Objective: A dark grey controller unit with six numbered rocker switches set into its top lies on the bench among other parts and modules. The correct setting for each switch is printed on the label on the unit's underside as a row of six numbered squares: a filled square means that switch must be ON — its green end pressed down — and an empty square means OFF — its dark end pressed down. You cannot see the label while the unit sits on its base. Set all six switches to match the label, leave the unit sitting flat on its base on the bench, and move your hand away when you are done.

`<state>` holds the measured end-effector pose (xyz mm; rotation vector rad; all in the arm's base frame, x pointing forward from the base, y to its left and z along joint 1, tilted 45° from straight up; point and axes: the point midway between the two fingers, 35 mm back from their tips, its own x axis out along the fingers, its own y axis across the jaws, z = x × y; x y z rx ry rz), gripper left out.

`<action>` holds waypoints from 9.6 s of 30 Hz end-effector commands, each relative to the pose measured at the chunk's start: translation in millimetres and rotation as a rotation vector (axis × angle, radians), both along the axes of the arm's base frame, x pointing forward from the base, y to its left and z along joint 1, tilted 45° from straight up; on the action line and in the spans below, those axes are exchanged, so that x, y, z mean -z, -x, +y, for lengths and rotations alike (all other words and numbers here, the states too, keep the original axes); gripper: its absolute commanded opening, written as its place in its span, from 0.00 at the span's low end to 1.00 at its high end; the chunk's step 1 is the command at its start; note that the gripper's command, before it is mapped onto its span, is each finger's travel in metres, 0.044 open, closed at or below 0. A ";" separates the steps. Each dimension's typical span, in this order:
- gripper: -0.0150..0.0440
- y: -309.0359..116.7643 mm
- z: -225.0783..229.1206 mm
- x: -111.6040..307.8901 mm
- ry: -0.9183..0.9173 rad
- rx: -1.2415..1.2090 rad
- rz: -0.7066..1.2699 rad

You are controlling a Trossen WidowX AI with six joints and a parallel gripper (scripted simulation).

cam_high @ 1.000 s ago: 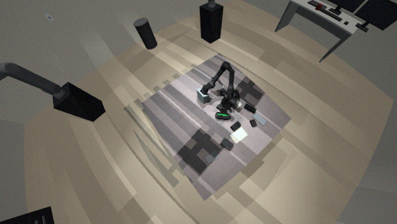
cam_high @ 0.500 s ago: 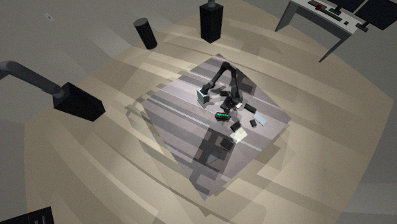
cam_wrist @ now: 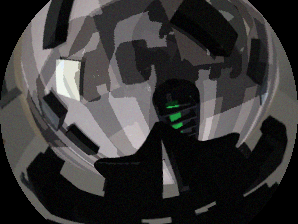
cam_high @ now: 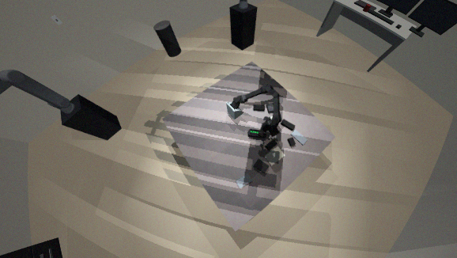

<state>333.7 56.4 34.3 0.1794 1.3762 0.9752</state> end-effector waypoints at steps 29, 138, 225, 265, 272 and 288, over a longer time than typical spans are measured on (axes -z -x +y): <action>0.25 -61.8 -37.2 58.6 -0.289 -0.148 -0.158; 0.25 -24.7 25.4 56.5 -0.294 -0.148 -0.155; 0.25 120.2 -33.8 54.5 0.131 -0.262 -0.782; 0.25 121.4 4.8 92.6 0.135 -0.262 -0.791; 0.25 120.2 4.6 93.0 0.135 -0.262 -0.791; 0.25 114.2 2.9 94.1 0.135 -0.262 -0.792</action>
